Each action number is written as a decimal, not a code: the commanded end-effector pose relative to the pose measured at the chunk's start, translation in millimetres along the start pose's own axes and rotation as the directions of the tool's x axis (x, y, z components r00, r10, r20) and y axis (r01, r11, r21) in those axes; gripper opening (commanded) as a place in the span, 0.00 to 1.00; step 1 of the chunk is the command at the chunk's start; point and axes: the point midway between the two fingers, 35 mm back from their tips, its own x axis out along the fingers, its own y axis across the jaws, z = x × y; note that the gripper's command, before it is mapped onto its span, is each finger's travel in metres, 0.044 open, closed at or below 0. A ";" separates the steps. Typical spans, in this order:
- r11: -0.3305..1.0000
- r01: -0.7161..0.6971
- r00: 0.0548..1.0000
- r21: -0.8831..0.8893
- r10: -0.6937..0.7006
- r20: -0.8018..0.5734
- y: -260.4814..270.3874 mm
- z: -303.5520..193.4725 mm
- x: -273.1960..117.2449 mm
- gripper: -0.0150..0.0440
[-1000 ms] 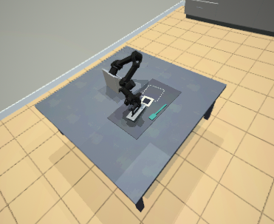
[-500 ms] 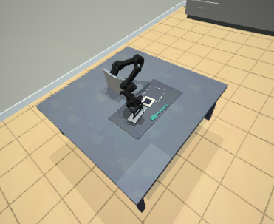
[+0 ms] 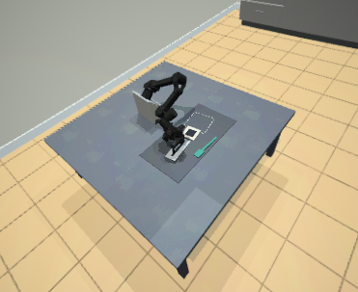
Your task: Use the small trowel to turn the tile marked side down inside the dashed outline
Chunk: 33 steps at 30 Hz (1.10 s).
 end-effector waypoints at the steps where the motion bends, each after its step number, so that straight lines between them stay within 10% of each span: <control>1: 1.000 -0.002 1.000 -0.012 0.002 -0.012 3.0 -10.4 2.0 0.25; 33: 0.998 0.001 0.997 0.068 0.005 -0.079 15.8 -40.6 -10.8 0.25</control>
